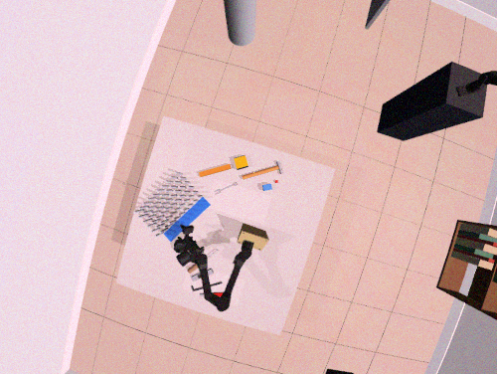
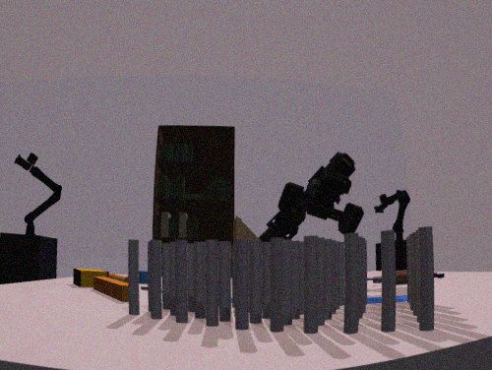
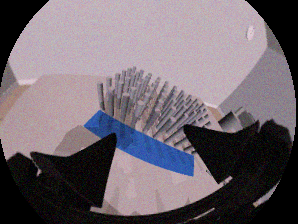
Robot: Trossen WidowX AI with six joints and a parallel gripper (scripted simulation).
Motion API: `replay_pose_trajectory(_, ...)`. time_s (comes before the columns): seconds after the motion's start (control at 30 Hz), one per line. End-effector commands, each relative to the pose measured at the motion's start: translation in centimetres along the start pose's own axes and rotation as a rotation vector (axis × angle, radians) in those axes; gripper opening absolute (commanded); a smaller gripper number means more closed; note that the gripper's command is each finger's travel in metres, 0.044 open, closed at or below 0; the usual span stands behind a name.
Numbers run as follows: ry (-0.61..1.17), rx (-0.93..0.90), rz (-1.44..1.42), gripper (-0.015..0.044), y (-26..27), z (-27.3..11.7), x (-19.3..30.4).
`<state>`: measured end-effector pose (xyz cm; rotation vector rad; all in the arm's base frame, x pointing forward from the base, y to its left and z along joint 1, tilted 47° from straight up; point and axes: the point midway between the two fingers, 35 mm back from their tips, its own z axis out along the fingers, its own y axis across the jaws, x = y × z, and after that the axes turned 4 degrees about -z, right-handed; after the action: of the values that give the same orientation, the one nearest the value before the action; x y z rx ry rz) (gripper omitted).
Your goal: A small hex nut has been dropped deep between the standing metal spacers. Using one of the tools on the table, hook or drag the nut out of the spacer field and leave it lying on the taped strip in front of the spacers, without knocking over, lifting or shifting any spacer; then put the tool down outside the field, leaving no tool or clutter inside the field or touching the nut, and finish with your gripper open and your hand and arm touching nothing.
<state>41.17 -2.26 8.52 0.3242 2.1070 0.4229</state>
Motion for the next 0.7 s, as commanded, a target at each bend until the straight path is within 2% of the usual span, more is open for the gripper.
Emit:
replay_pose_trajectory(0.0, 0.167, -0.068, 0.286, 0.0440, 3.2, 0.7, 0.9)
replay_pose_trajectory(0.13, 0.441, -0.061, 0.712, 0.0440, 7.8, 0.1, 2.4)
replay_pose_trajectory(0.23, 0.651, 0.021, 1.026, 0.0440, 11.3, -1.4, 3.4)
replay_pose_trajectory(0.67, 0.994, 0.339, 1.552, 0.0440, 17.4, -6.0, 4.4)
